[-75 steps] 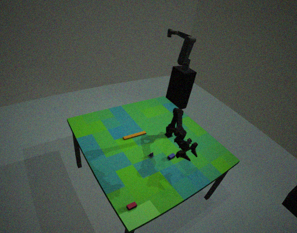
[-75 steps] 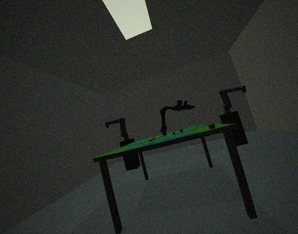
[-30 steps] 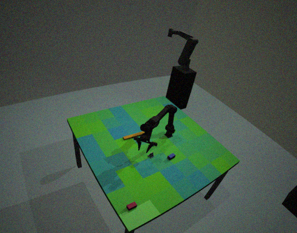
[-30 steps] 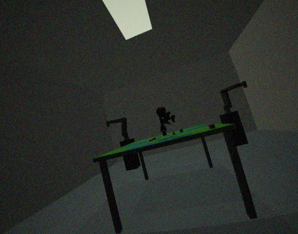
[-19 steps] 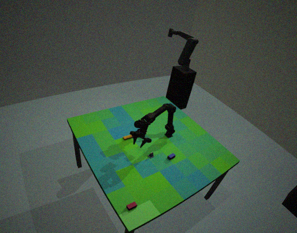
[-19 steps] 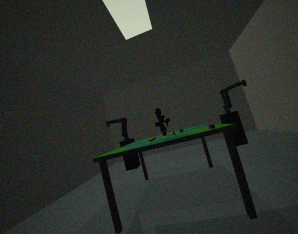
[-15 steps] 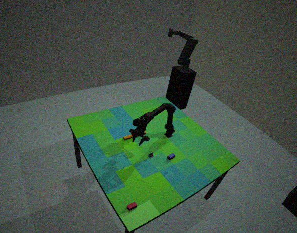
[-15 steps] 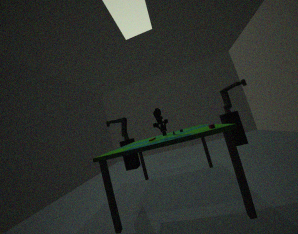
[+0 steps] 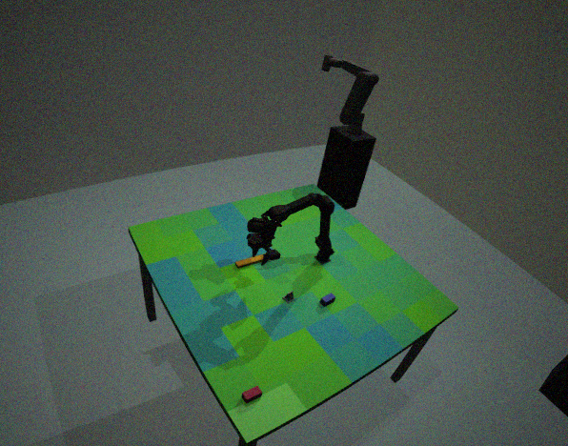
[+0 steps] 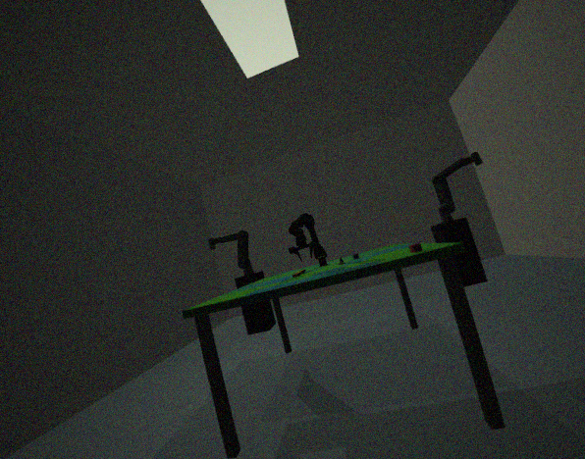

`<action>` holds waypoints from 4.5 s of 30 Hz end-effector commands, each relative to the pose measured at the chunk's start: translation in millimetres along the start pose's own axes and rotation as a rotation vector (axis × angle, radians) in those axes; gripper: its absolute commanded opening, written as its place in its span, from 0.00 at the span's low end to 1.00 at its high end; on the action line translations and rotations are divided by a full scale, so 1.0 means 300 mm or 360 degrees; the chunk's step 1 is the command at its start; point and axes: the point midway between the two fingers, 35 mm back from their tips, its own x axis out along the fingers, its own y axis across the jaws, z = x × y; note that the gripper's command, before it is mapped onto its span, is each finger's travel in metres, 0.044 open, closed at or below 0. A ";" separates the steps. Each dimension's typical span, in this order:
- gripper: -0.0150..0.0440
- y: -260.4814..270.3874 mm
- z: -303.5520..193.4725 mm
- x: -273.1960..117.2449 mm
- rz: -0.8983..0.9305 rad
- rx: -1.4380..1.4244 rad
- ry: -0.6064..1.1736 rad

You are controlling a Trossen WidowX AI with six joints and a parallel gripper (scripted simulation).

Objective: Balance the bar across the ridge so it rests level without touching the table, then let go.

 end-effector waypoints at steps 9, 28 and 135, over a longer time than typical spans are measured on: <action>0.79 -0.189 -0.218 -0.040 -0.0080 0.0179 0.0333; 0.79 -0.233 -0.322 0.086 -0.0085 0.0227 0.0426; 0.25 -0.063 -0.175 -0.110 -0.0134 0.0652 0.0411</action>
